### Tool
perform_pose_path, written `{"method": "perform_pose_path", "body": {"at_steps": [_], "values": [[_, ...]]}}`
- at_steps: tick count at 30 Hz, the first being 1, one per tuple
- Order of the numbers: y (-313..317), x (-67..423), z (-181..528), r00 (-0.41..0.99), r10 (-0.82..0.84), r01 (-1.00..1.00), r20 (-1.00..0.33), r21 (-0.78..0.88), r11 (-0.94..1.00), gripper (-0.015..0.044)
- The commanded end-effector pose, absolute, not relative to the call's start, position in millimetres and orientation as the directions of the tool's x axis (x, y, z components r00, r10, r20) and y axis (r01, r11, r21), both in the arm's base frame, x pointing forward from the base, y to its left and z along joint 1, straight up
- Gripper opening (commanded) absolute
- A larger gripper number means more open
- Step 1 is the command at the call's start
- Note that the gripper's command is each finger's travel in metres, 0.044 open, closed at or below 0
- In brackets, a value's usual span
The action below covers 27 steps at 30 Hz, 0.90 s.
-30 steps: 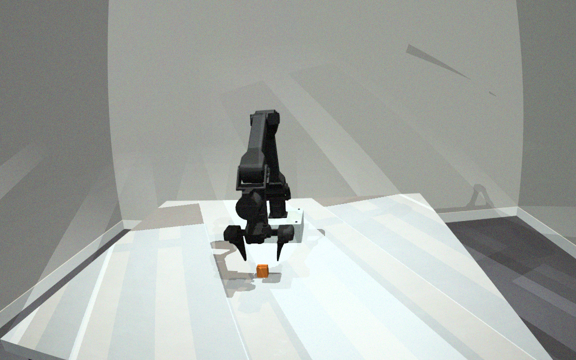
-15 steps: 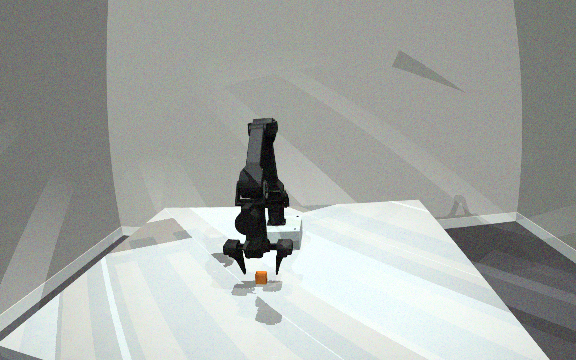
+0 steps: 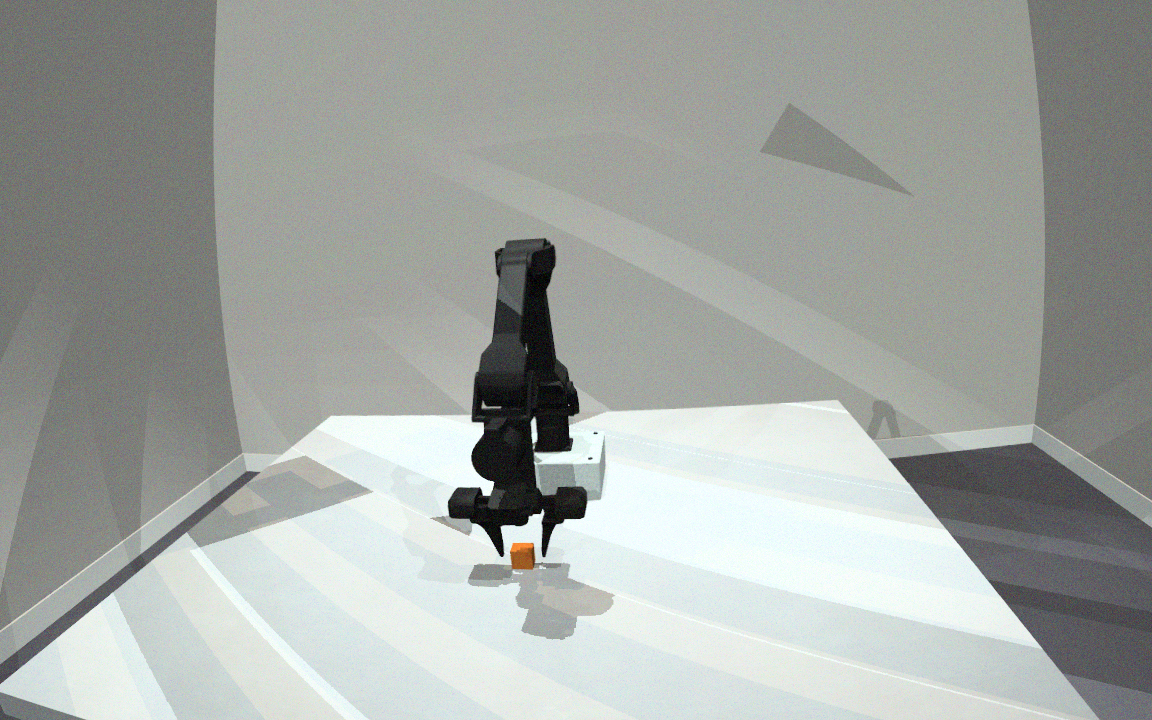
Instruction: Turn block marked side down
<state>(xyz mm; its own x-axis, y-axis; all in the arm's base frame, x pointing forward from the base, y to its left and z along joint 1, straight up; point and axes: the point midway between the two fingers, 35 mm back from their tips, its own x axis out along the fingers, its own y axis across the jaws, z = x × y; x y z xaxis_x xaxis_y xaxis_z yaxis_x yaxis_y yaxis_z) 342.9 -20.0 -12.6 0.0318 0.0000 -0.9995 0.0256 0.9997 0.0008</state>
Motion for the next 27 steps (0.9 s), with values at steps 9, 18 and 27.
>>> {"method": "perform_pose_path", "body": {"at_steps": [9,18,27], "values": [[-20.6,342.1,-14.8,0.028,-0.004,0.026,-1.000,-0.003,1.000,0.0085],[-20.6,342.1,-14.8,0.028,-0.004,0.026,-1.000,-0.003,1.000,0.0025],[-20.5,341.5,15.4,0.028,-0.004,0.026,-1.000,-0.003,1.000,0.0000]]}}
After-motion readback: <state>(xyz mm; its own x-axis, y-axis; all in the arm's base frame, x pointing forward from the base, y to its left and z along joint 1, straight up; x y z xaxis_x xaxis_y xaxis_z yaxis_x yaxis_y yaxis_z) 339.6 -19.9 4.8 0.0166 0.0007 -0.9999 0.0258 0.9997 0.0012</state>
